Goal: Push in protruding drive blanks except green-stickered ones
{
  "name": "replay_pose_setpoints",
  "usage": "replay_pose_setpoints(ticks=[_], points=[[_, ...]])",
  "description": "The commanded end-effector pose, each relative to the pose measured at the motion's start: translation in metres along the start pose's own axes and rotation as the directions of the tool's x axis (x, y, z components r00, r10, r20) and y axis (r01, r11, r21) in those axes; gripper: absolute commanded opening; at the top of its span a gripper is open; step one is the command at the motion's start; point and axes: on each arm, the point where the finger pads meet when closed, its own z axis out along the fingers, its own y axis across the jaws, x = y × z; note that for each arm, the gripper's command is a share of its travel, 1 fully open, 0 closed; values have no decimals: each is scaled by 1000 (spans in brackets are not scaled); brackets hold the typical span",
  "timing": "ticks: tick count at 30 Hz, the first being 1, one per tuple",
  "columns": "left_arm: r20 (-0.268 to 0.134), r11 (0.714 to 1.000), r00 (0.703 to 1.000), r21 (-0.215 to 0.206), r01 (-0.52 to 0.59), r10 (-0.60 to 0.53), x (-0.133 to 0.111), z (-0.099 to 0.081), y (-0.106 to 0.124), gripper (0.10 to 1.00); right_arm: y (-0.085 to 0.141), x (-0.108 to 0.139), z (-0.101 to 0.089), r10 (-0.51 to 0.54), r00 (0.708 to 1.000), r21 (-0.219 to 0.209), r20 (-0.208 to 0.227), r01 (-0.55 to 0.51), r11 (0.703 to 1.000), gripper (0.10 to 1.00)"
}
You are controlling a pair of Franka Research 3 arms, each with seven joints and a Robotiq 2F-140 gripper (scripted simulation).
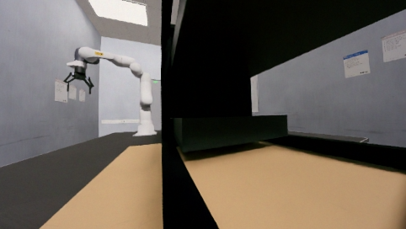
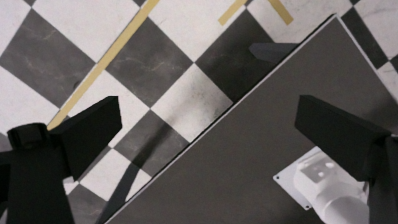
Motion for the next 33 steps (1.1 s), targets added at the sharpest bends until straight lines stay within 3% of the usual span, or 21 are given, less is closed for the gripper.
replay_pose_setpoints(ticks=[1, 33], points=[[0, 1000, 1000, 1, 6, -6, 0, 0, 0, 99, 1, 0, 1, -4, 1000, -1, 4, 4, 1000, 1000], [0, 1000, 1000, 1, 6, -6, 0, 20, 0, 99, 1, 0, 1, -4, 1000, -1, 4, 4, 1000, 1000]])
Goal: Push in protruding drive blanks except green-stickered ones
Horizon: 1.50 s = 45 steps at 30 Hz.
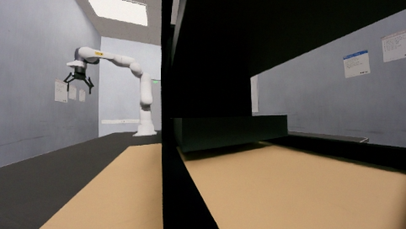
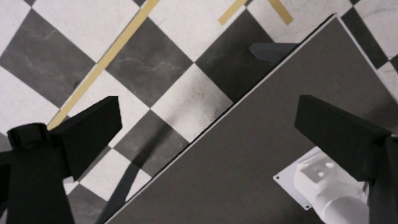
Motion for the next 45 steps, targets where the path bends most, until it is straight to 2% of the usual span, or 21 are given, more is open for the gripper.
replay_pose_setpoints(ticks=[1, 9, 16, 45], points=[[5, 1000, 1000, 3, 8, -8, -2, 0, -1, 99, 1, 0, 1, -4, 1000, -1, 4, 4, 1000, 1000], [5, 1000, 1000, 3, 8, -8, -2, 2, -1, 99, 1, 0, 1, -4, 1000, -1, 4, 4, 1000, 1000], [5, 1000, 1000, 3, 8, -8, -2, 10, -1, 99, 1, 0, 1, -4, 1000, -1, 4, 4, 1000, 1000], [5, 1000, 1000, 3, 8, -8, -2, 14, -1, 99, 1, 0, 1, -4, 1000, -1, 4, 4, 1000, 1000]])
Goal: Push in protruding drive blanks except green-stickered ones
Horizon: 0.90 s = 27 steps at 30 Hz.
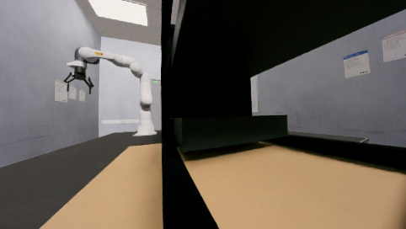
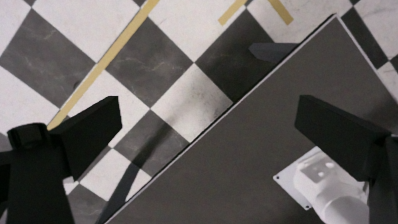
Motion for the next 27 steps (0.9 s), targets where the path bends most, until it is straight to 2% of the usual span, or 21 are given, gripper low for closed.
replay_pose_setpoints(ticks=[1, 27], points=[[3, 1000, 1000, 3, 5, -5, -1, 1, -2, 99, 1, 0, 1, -4, 1000, -1, 4, 4, 1000, 1000], [3, 1000, 1000, 3, 5, -5, -1, 6, -2, 99, 1, 0, 1, -4, 1000, -1, 4, 4, 1000, 1000]])
